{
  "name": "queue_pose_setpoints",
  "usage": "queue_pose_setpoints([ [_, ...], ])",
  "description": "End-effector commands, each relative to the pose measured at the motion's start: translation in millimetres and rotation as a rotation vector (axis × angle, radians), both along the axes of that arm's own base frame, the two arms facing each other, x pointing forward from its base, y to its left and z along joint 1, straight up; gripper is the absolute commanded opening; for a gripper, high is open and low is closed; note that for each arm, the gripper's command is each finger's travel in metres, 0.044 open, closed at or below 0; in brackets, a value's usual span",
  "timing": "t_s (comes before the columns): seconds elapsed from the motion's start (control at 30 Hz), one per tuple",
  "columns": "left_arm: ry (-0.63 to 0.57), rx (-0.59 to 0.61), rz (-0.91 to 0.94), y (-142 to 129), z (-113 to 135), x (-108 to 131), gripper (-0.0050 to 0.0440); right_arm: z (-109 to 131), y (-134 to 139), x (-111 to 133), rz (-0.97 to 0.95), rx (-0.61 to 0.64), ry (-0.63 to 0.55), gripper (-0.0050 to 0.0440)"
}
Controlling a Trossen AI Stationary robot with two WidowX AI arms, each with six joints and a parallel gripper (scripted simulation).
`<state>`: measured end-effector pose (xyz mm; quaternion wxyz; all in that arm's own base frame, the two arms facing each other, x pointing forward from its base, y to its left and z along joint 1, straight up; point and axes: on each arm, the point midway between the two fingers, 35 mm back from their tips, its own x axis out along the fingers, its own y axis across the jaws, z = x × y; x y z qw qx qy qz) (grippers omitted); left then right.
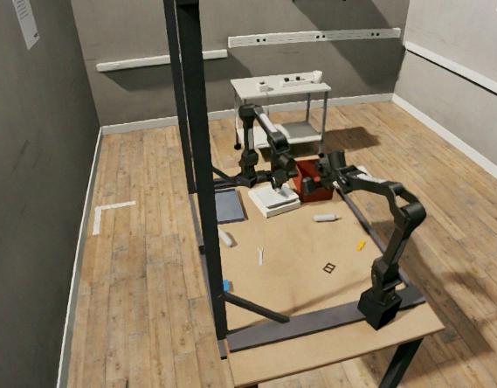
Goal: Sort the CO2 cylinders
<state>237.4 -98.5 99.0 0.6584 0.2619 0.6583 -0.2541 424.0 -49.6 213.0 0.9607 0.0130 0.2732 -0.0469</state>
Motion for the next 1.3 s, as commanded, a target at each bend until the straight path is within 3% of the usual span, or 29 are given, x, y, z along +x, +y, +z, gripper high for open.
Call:
queue_pose_setpoints([
  [0.0, -0.02, -0.009, 0.0, 1, 3, 0, -0.005, 9, -1, 4, 0.003, -0.002, -0.023, 0.044],
  [0.5, -0.004, -0.002, 0.0, 2, -25, -3, -0.005, 10, 0, 1, 0.001, -0.003, -0.025, 0.044],
  [0.63, -0.025, -0.011, 0.0, -2, -19, 7, -0.005, 10, 0, 1, 0.001, -0.003, -0.025, 0.044],
  [1.07, -0.023, -0.01, 0.0, -1, -20, 4, -0.005, 10, 0, 1, 0.001, -0.003, -0.025, 0.044],
  [1.1, -0.023, -0.01, 0.0, -1, -20, 4, 0.0024, 10, 0, 1, 0.001, -0.003, -0.025, 0.044],
  [1.27, -0.023, -0.01, 0.0, -1, -20, 4, 0.0144, 10, 0, 1, 0.001, -0.003, -0.025, 0.044],
])
